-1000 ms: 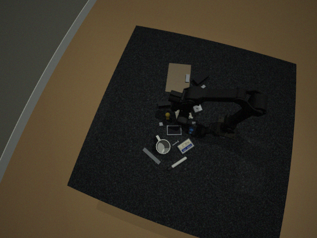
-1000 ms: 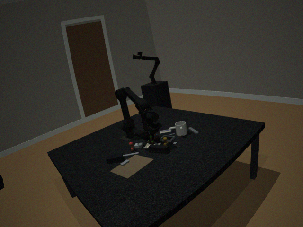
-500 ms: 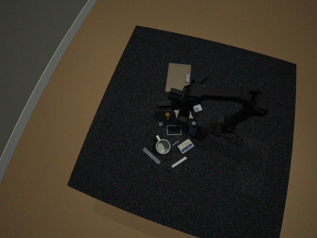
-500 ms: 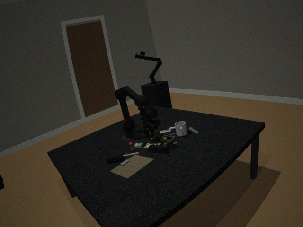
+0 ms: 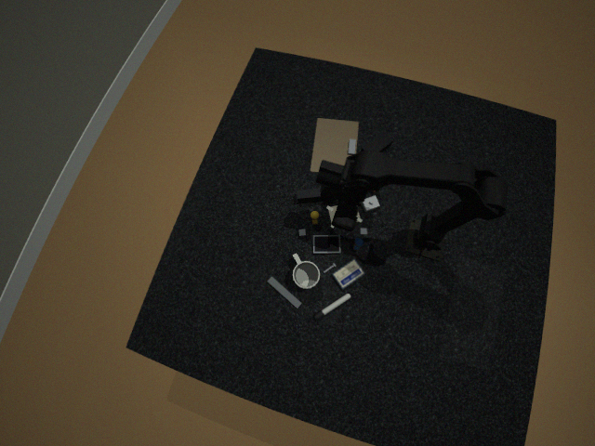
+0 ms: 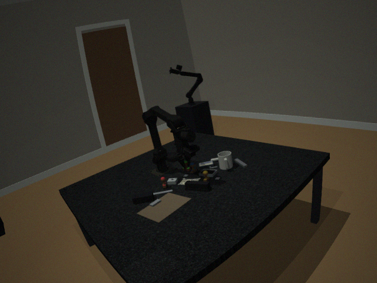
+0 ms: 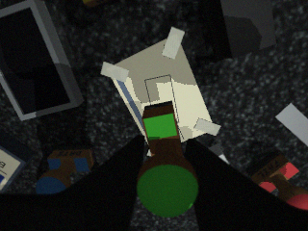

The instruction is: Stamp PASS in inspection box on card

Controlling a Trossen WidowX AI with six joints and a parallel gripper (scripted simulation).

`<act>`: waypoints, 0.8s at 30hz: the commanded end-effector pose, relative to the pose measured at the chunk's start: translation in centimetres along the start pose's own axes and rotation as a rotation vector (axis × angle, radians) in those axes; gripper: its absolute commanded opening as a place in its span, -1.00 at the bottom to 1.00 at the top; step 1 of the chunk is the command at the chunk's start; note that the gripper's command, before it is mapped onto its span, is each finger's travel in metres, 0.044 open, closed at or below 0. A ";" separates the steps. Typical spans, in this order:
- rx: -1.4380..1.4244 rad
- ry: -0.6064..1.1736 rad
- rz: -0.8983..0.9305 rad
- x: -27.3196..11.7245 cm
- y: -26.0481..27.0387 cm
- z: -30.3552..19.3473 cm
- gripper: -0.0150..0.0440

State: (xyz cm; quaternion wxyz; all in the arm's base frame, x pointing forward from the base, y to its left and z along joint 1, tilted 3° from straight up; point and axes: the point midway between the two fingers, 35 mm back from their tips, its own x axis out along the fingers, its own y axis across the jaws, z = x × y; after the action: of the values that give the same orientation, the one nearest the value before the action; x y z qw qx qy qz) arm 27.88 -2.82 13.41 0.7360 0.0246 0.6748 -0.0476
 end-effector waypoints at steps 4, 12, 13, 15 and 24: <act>0.004 -0.002 0.002 -0.8 -0.1 0.2 -0.49; 0.006 -0.004 -0.001 -1.1 -2.4 3.1 -0.49; 0.006 -0.005 -0.001 -1.2 -2.7 3.5 -0.49; 0.006 -0.005 -0.002 -1.2 -3.4 4.2 -0.49; 0.008 -0.008 -0.006 -1.1 -6.7 7.0 -0.49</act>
State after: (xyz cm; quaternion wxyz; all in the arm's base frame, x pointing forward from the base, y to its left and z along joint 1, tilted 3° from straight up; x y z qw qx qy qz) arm 33.37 -9.05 15.41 0.7399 0.0255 0.6701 -0.0541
